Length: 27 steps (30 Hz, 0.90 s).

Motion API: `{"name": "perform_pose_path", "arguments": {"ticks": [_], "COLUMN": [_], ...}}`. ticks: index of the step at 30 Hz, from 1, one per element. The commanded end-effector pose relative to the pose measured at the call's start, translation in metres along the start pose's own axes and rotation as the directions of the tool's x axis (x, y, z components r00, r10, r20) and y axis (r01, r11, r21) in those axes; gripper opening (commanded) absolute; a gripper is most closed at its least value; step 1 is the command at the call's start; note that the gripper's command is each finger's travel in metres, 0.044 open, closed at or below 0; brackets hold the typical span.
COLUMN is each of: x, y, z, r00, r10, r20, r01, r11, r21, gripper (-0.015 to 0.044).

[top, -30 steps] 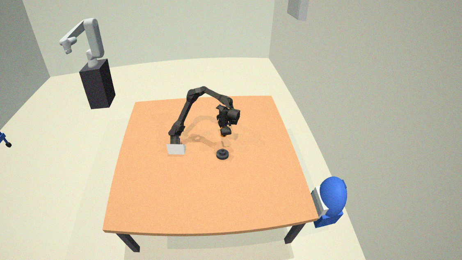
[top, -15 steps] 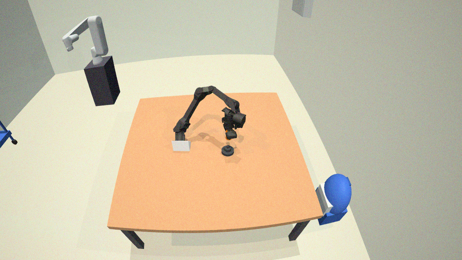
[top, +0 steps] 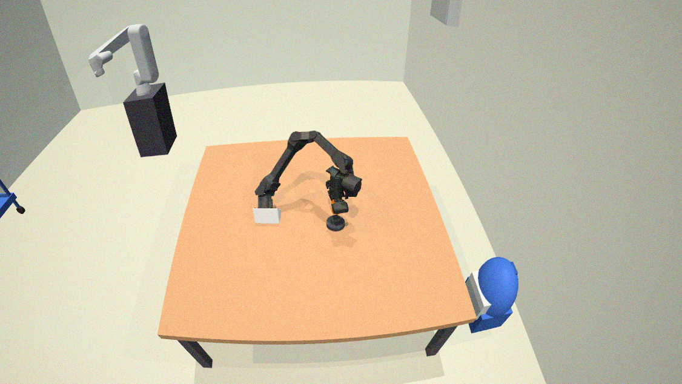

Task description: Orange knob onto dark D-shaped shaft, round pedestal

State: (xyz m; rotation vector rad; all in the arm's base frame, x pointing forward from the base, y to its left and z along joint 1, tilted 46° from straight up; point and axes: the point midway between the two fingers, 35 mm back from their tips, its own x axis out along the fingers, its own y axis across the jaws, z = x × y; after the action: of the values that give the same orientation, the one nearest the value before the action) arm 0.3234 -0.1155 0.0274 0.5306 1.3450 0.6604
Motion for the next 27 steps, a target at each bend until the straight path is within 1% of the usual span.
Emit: {"name": "perform_pose_path", "arguments": {"ticks": [1,7,27], "x": [0.008,0.024,0.024], "y": [-0.001,-0.001,-0.001], "z": [-0.002,-0.002,-0.001], "r00": [1.000,1.000,1.000], "r10": [0.001,0.002,0.002], "r20": [-0.004,-0.004,-0.004], "r01": [-0.001,-0.002,-0.002], "r11": [1.000,1.000,1.000], "r21": [-0.001,-0.001,-0.012], "gripper": [0.0000,0.0000,0.0000]}}
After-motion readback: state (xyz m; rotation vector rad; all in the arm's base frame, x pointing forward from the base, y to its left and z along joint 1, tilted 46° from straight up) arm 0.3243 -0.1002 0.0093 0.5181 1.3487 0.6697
